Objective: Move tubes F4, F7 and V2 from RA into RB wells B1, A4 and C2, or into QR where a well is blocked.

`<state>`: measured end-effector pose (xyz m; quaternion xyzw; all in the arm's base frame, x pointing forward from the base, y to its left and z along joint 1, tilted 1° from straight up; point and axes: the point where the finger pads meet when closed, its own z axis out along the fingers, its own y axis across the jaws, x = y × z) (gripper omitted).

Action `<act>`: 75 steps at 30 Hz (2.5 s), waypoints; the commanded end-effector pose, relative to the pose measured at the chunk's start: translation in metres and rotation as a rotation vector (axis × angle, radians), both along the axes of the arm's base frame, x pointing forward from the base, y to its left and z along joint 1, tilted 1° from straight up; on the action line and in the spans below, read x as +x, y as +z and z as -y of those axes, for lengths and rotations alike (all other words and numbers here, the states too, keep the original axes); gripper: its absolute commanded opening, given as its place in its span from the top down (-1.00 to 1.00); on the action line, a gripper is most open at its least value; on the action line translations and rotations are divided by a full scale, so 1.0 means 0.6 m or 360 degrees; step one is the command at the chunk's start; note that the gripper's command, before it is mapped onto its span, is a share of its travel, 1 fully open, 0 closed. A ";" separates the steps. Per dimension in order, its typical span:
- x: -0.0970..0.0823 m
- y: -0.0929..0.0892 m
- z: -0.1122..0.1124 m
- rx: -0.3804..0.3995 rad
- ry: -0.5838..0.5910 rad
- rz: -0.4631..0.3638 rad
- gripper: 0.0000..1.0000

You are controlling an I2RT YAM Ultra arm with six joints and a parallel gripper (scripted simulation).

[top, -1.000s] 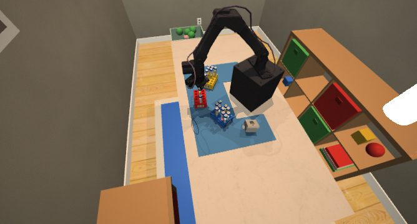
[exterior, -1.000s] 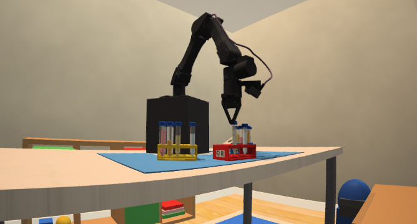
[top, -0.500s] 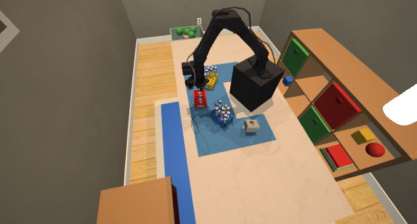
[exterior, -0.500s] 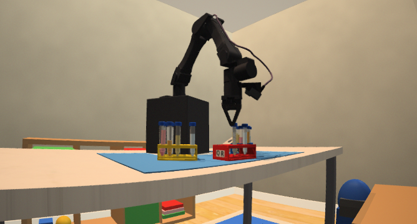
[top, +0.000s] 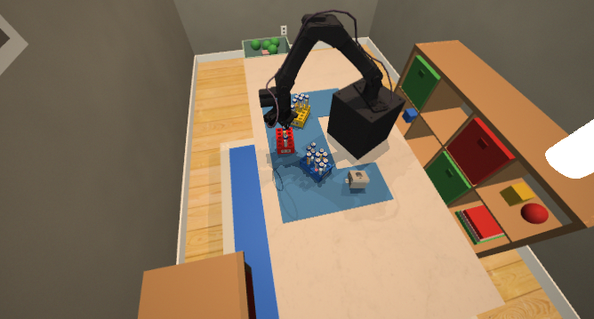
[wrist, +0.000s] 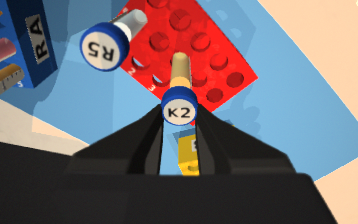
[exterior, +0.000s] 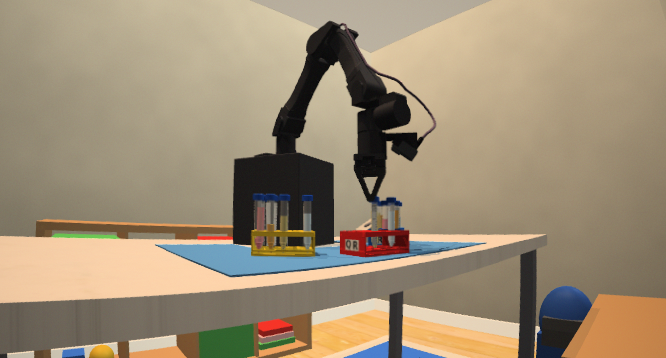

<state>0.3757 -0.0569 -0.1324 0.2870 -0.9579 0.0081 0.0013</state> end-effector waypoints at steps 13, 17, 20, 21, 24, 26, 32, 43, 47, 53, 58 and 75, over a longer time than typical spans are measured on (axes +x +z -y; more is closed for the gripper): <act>0.003 -0.010 0.012 -0.0017 -0.0009 0.0015 1.00; 0.002 -0.011 0.011 -0.0016 -0.0009 0.0013 1.00; 0.002 -0.012 0.011 -0.0016 -0.0010 0.0012 1.00; 0.001 -0.012 0.011 -0.0016 -0.0009 0.0011 1.00; 0.000 -0.014 0.011 -0.0015 -0.0009 0.0008 1.00; -0.002 -0.014 0.011 -0.0015 -0.0009 0.0005 1.00; -0.006 -0.017 0.011 -0.0014 -0.0009 -0.0003 1.00; -0.009 -0.019 0.010 -0.0013 -0.0009 -0.0009 1.00; -0.009 -0.019 0.010 -0.0013 -0.0009 -0.0009 1.00; -0.009 -0.019 0.010 -0.0013 -0.0009 -0.0009 1.00; -0.009 -0.019 0.010 -0.0013 -0.0009 -0.0009 1.00; -0.009 -0.019 0.010 -0.0013 -0.0009 -0.0009 1.00</act>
